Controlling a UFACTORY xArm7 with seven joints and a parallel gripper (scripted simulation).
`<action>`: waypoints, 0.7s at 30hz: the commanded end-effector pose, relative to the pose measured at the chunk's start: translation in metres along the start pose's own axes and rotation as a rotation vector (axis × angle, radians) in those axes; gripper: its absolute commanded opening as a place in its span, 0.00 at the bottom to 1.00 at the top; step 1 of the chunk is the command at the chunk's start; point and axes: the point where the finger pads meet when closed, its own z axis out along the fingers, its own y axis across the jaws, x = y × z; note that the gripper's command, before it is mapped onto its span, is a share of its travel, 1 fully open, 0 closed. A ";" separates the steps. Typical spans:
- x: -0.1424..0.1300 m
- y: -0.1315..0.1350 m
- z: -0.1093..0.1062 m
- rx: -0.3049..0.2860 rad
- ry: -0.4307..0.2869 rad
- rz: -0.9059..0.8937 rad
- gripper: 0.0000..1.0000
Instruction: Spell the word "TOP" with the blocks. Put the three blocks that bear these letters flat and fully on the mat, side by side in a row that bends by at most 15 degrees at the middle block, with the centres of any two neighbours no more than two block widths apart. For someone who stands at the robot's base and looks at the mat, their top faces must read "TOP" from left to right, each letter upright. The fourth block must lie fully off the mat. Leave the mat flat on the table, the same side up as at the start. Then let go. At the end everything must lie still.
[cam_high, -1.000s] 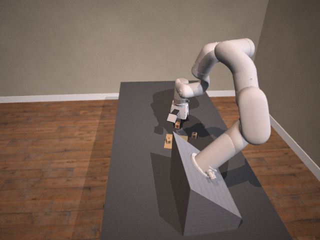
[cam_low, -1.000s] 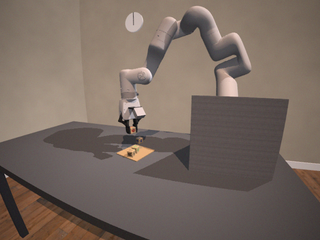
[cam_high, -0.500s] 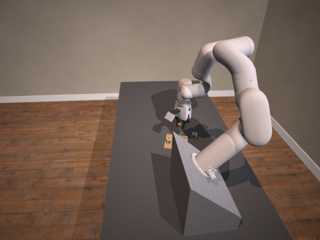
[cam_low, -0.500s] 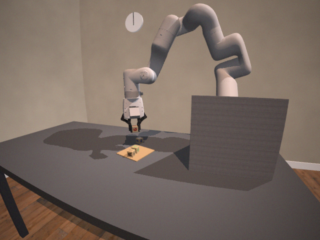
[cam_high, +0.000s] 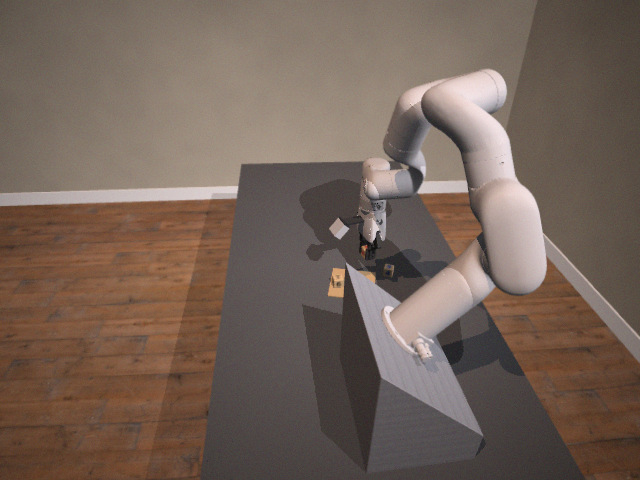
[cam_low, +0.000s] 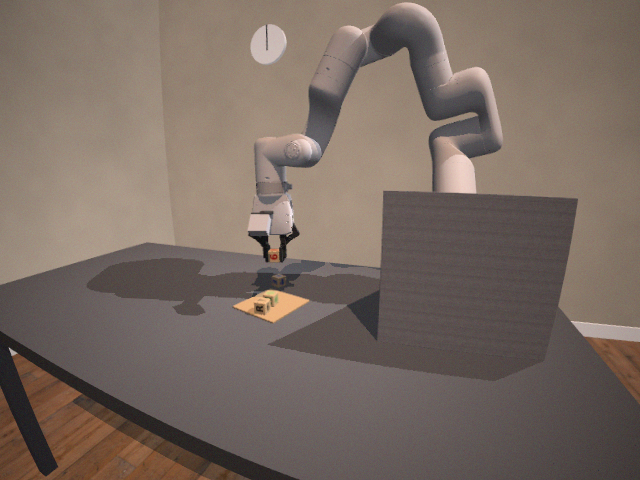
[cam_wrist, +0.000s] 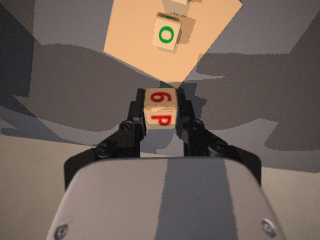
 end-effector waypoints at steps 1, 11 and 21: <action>-0.004 -0.002 -0.002 -0.009 -0.007 0.125 0.27; -0.006 -0.005 -0.002 -0.013 -0.009 0.208 0.27; -0.007 -0.005 -0.002 -0.014 -0.009 0.218 0.27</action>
